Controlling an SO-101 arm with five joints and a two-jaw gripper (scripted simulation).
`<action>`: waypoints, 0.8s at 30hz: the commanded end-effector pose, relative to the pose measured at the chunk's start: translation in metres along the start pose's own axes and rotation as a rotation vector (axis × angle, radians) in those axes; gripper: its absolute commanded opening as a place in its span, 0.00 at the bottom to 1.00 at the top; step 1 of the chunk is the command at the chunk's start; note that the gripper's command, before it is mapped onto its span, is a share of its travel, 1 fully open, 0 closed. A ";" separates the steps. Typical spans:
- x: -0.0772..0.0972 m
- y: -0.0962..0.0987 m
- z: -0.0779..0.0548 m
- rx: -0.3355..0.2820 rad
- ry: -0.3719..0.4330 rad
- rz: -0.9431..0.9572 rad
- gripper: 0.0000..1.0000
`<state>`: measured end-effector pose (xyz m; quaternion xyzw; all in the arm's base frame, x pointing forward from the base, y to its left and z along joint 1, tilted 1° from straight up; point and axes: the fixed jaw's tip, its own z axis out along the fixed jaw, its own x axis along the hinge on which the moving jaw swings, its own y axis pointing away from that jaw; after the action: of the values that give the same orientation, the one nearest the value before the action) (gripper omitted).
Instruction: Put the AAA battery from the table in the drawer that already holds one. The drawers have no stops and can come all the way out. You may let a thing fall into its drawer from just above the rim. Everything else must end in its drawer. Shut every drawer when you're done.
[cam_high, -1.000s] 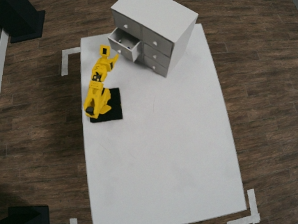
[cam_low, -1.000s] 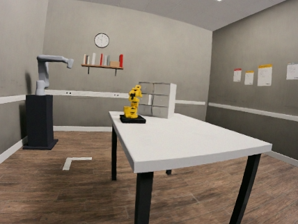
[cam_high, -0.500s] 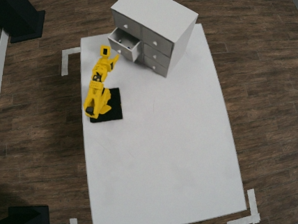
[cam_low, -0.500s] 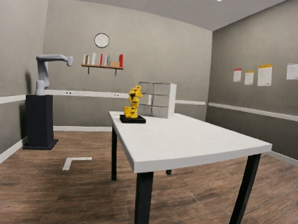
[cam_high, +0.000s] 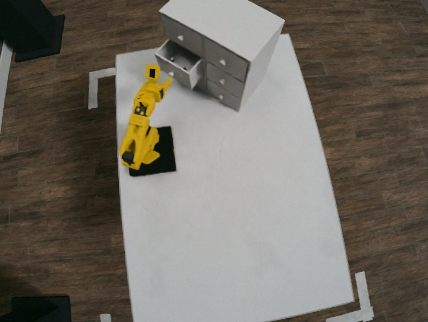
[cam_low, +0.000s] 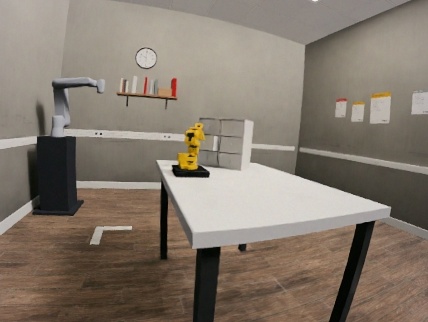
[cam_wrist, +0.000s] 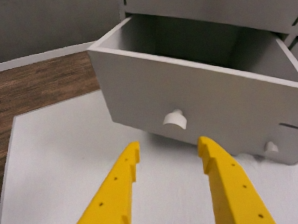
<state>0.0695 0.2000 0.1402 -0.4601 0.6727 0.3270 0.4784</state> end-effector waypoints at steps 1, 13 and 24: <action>0.005 -0.004 0.011 0.016 0.021 0.011 0.21; 0.005 -0.005 0.014 0.020 0.021 0.012 0.21; 0.007 -0.009 0.026 0.034 0.021 0.016 0.21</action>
<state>0.0829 0.2169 0.1228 -0.4555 0.6857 0.3140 0.4730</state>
